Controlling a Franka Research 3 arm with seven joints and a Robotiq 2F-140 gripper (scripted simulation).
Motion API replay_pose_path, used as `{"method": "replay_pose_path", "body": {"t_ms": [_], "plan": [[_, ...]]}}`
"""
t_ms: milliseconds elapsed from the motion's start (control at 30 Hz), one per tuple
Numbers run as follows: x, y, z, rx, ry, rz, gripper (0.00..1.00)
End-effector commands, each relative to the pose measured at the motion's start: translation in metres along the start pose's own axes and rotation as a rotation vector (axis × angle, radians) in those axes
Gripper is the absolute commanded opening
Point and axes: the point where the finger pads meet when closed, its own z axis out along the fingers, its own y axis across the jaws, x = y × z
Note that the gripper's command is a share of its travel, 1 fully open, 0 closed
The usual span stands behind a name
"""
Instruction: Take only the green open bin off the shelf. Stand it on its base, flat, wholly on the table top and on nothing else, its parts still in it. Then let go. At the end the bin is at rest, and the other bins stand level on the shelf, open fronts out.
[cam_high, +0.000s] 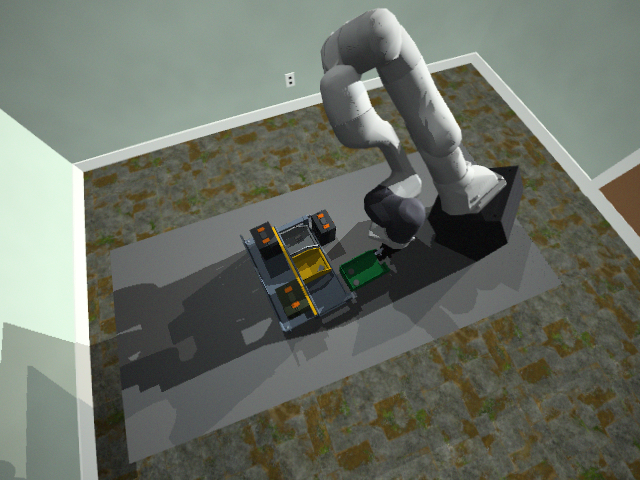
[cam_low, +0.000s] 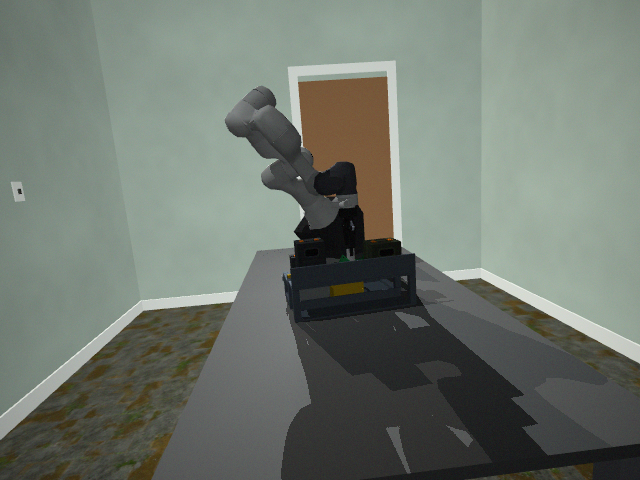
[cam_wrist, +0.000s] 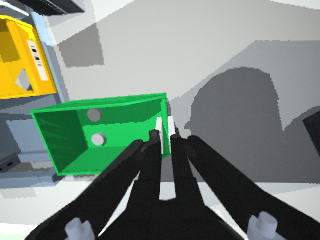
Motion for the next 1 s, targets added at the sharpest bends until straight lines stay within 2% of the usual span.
{"method": "replay_pose_path", "body": {"t_ms": [0, 967], "plan": [[0.001, -0.002, 0.001, 0.005, 0.003, 0.015, 0.00], [0.001, -0.002, 0.015, 0.005, 0.003, 0.015, 0.00]]}}
